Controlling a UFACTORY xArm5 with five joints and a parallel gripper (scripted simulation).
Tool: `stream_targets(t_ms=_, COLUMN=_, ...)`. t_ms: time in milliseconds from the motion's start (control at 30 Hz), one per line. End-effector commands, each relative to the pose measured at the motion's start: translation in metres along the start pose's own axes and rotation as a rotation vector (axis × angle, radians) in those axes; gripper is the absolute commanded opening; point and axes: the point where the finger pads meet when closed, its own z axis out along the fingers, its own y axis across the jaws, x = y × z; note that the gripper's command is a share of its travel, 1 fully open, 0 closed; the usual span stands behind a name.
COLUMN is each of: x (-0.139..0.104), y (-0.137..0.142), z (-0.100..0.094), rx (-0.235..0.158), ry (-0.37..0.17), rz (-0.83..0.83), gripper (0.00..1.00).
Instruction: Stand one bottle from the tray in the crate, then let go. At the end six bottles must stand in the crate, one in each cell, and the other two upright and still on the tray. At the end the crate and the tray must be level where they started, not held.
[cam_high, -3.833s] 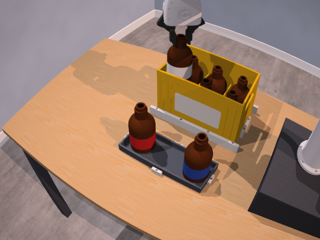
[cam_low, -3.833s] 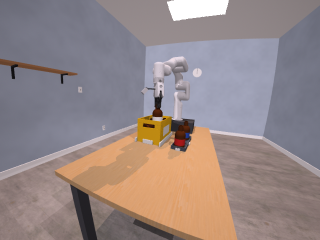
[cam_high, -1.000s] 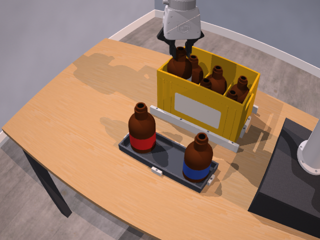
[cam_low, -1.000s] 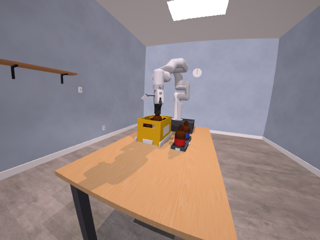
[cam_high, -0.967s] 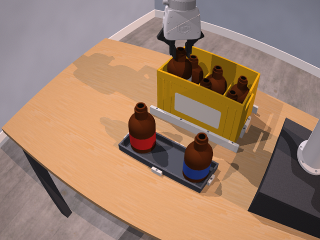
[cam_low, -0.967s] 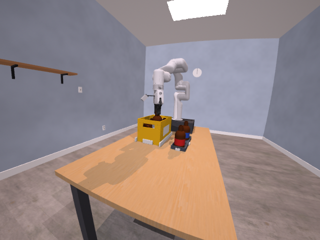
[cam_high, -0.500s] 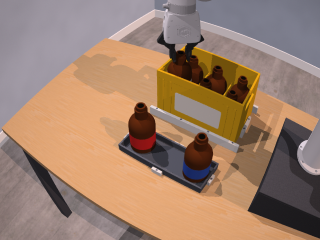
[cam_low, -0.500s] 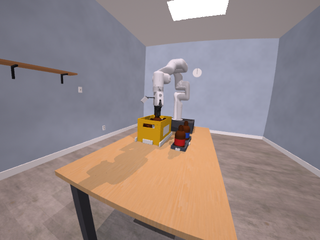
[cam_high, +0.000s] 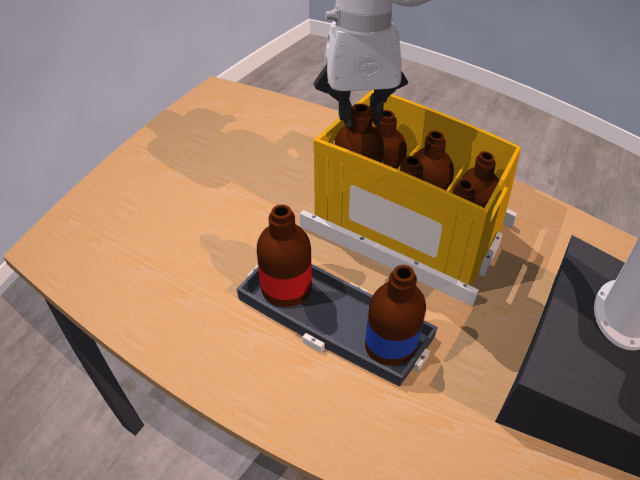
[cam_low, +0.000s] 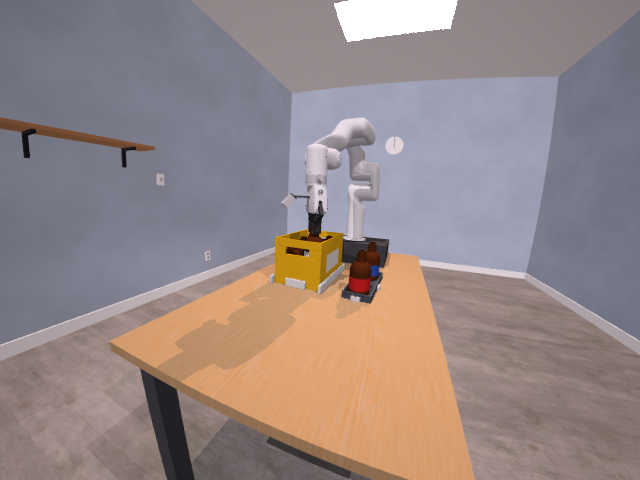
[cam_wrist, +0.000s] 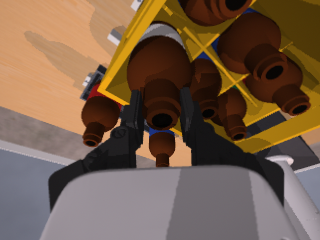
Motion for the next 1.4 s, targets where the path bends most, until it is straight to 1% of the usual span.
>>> stream_targets(t_ms=0, x=0.001, y=-0.001, z=-0.002, rx=0.003, ry=0.003, rz=0.000, gripper=0.00)
stream_targets(t_ms=800, x=0.001, y=-0.001, z=0.001, rx=0.003, ry=0.003, rz=0.000, gripper=0.00)
stream_targets(t_ms=1367, x=0.001, y=-0.001, z=0.015, rx=0.003, ry=0.003, rz=0.000, gripper=0.00)
